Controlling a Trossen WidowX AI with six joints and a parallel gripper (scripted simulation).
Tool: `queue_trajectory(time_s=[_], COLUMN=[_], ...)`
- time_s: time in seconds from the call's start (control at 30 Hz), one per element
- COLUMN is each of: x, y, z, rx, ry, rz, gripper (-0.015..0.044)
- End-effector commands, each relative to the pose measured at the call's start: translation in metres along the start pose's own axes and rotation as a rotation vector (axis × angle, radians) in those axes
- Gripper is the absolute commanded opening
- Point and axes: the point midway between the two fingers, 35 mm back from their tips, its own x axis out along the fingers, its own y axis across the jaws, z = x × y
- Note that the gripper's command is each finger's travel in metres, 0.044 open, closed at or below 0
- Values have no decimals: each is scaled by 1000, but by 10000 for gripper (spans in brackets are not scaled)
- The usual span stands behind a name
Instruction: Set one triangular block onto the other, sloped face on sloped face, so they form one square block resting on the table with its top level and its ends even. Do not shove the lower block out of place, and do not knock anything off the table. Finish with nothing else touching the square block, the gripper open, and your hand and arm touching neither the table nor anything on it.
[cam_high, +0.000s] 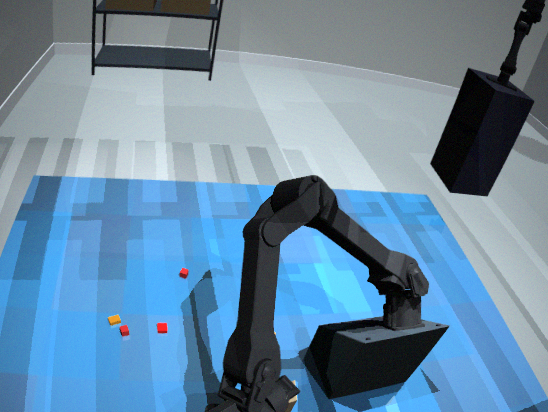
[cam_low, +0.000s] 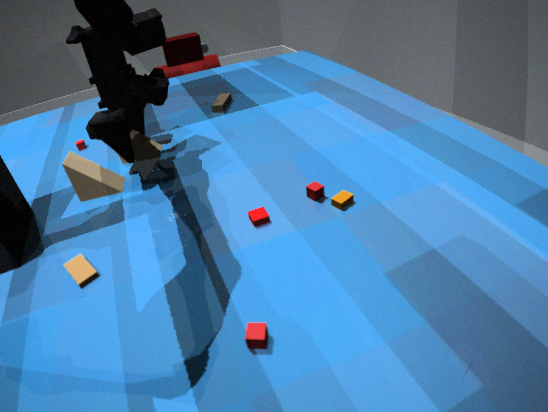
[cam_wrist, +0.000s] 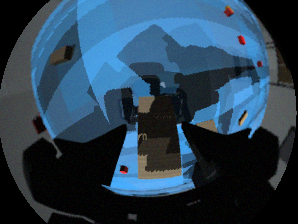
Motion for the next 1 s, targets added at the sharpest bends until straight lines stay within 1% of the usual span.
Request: queue_trajectory(time_s=[0.0,0.17,0.4,0.6,0.8,0.97], x=[4,4,4,-2,-28,-28], y=[-1,-1,-1,0,0,0], z=[-3,-3,-3,-3,-1,-1], rx=[-9,-9,-9,-8,-3,-3], ry=[4,4,4,3,2,2], rz=[-9,-9,-9,-7,-3,-3], gripper=[335,204,157,0,0,0])
